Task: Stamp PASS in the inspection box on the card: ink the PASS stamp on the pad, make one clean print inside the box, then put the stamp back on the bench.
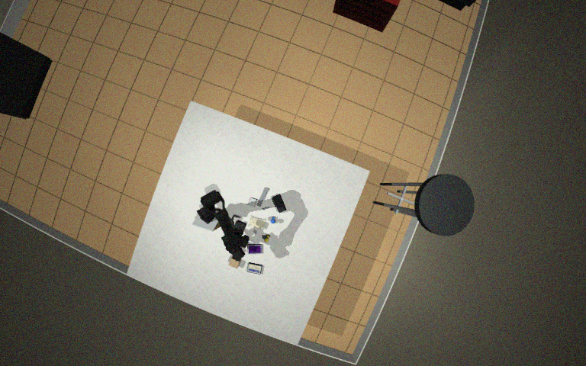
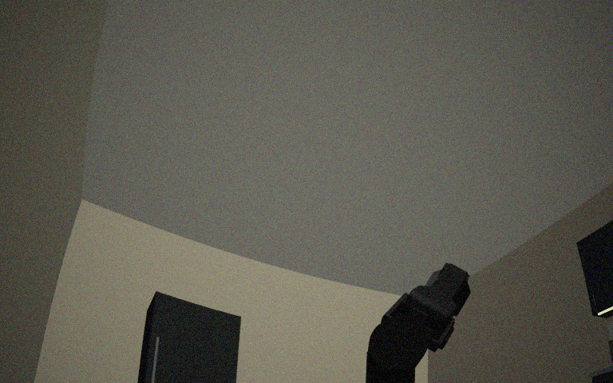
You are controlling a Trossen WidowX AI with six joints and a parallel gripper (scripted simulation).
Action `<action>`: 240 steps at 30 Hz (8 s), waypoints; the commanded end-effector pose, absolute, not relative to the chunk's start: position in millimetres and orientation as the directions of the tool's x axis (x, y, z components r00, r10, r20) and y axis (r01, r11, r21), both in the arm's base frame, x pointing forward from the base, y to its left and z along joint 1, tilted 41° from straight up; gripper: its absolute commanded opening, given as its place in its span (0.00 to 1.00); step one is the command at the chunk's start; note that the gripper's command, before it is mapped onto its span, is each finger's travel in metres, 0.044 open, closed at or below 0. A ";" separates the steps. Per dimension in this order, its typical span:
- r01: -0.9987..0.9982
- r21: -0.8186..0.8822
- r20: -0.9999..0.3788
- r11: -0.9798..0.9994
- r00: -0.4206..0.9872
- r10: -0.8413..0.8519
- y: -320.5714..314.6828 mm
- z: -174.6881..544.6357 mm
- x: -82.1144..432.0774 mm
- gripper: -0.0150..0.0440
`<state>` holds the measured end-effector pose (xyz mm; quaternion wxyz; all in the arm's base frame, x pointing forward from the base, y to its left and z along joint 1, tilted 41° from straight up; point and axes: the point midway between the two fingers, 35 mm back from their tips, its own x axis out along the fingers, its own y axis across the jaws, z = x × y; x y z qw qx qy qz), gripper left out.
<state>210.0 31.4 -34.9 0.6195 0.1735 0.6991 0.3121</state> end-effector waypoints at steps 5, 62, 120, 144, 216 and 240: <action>-0.154 0.646 -0.762 0.747 -0.168 0.625 27.9 -30.9 212.2 0.25; -0.153 0.650 -0.760 0.745 -0.169 0.628 10.8 -9.2 214.6 0.25; -0.160 0.647 -0.762 0.745 -0.161 0.627 -20.7 -66.6 348.9 0.25; -0.162 0.648 -0.762 0.744 -0.161 0.628 -10.7 -79.0 346.9 0.25; -0.174 0.650 -0.760 0.740 -0.160 0.630 11.7 -105.3 340.0 0.25; -0.174 0.650 -0.760 0.740 -0.160 0.630 12.3 -106.1 339.8 0.25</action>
